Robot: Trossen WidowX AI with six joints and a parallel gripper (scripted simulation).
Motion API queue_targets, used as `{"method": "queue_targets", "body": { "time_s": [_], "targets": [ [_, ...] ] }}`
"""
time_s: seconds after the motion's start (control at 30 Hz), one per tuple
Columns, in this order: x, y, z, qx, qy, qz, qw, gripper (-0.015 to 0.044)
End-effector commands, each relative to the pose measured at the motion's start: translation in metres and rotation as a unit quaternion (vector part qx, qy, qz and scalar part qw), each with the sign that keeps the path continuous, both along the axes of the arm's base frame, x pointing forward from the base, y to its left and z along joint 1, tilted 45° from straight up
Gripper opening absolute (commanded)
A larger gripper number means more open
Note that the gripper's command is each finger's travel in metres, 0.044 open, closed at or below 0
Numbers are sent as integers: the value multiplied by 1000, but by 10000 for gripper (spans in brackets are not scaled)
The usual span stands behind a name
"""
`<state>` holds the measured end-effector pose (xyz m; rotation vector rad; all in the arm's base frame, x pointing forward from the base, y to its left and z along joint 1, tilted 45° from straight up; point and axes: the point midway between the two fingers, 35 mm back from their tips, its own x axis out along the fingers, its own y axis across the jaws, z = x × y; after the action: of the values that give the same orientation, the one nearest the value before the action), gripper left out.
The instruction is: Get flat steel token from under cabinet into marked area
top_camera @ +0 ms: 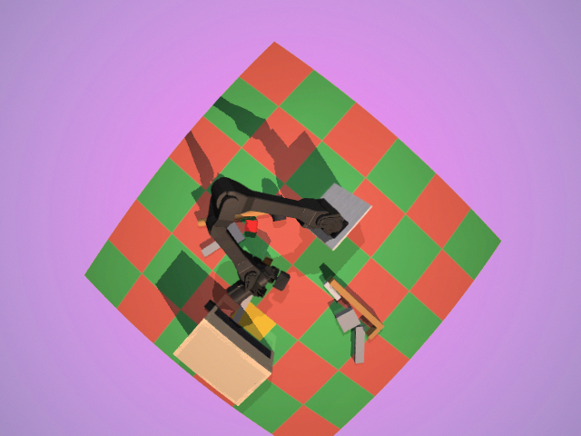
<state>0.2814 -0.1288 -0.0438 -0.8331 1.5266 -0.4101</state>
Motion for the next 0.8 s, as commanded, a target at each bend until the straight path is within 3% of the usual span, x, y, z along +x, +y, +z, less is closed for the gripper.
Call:
{"method": "queue_targets", "body": {
  "time_s": [0.0, 0.77],
  "targets": [
    [-9, -2, 0, 1, 5, 0, 1000, 0],
    [-34, -10, 6, 1, 6, 0, 1000, 0]
  ]
}}
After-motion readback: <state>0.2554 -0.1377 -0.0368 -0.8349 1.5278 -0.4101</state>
